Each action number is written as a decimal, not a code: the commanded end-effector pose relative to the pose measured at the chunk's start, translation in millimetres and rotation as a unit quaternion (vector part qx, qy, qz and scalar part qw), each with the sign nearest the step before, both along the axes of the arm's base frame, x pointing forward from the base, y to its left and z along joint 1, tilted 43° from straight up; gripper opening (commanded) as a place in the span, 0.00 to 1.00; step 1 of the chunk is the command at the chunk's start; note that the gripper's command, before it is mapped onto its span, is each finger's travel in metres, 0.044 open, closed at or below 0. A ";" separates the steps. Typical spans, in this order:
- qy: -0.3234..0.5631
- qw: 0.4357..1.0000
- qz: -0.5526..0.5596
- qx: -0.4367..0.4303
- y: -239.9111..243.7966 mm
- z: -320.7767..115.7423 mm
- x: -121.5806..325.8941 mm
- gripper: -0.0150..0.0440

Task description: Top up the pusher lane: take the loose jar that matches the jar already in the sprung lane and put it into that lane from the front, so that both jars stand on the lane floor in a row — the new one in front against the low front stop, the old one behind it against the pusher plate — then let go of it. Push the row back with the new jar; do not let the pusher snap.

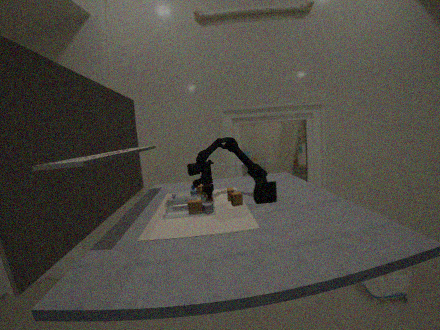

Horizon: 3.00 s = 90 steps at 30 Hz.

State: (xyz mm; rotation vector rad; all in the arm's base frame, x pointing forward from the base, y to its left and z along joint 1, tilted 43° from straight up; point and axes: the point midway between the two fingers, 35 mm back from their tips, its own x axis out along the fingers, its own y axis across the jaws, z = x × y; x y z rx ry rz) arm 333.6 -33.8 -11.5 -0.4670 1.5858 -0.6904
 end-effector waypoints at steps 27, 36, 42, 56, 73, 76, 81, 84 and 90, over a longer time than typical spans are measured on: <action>-0.012 1.000 0.003 -0.005 -4.5 -1.1 8.7 0.25; -0.012 1.000 0.003 -0.005 -6.8 -3.5 8.3 0.25; -0.012 1.000 0.003 -0.005 -8.4 -5.0 8.0 0.25; -0.012 1.000 0.003 -0.006 -12.1 -8.5 6.6 0.25; -0.012 1.000 0.003 -0.006 -16.6 -12.4 4.6 0.25; -0.012 1.000 0.003 -0.006 -17.4 -13.1 4.2 0.25; -0.012 1.000 0.003 -0.006 -18.7 -14.3 3.6 0.25; -0.012 1.000 0.003 -0.006 -19.2 -14.9 3.3 0.25; -0.012 1.000 0.003 -0.006 -18.7 -15.8 2.2 0.25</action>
